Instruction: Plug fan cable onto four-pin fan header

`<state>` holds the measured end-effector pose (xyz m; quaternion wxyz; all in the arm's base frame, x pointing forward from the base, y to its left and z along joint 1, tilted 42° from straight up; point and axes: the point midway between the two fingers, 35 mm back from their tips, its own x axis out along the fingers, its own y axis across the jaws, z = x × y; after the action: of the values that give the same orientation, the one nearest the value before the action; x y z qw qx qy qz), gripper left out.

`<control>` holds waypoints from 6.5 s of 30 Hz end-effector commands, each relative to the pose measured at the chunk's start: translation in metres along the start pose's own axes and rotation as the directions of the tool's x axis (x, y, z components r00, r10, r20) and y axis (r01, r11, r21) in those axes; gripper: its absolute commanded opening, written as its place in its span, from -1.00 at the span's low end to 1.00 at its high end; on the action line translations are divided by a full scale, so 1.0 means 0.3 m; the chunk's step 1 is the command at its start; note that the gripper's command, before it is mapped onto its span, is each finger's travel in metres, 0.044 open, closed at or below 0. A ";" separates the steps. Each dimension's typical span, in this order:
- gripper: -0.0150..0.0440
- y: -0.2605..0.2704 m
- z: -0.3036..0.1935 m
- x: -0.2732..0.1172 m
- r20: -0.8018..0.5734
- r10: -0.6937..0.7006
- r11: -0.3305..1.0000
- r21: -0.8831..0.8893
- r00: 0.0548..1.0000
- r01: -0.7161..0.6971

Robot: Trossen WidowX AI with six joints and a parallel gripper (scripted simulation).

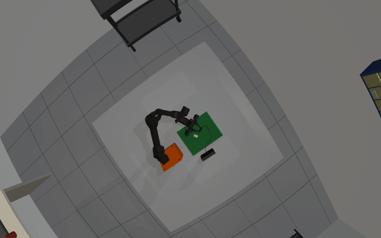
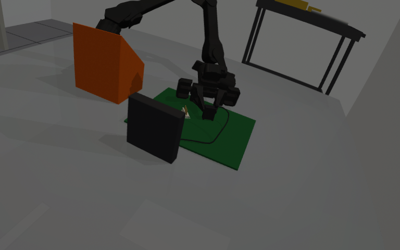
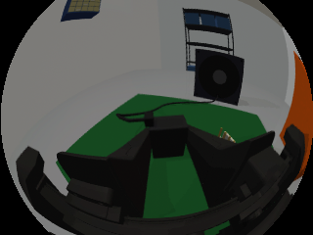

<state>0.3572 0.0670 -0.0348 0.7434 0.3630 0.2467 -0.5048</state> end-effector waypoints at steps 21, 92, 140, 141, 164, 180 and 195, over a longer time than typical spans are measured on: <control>0.20 0.000 0.000 0.000 0.000 0.000 1.000 0.000 1.000 0.000; 0.20 -0.078 0.112 -0.212 -0.399 -0.268 0.961 -0.177 0.877 0.213; 0.74 -0.014 0.229 -0.187 -0.969 -0.031 0.981 -0.076 0.245 -0.178; 0.83 -0.012 0.248 -0.175 -0.969 -0.029 0.965 -0.091 0.244 -0.245; 1.00 -0.033 0.551 -0.008 -0.977 0.009 0.280 -0.201 0.212 -0.939; 1.00 -0.025 0.470 0.018 -0.977 0.009 0.280 -0.203 0.214 -0.938; 1.00 -0.029 0.215 0.062 -0.978 0.011 0.280 -0.197 0.209 -0.939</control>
<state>0.3567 0.0001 -0.0083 0.7014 0.2254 0.6223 0.2645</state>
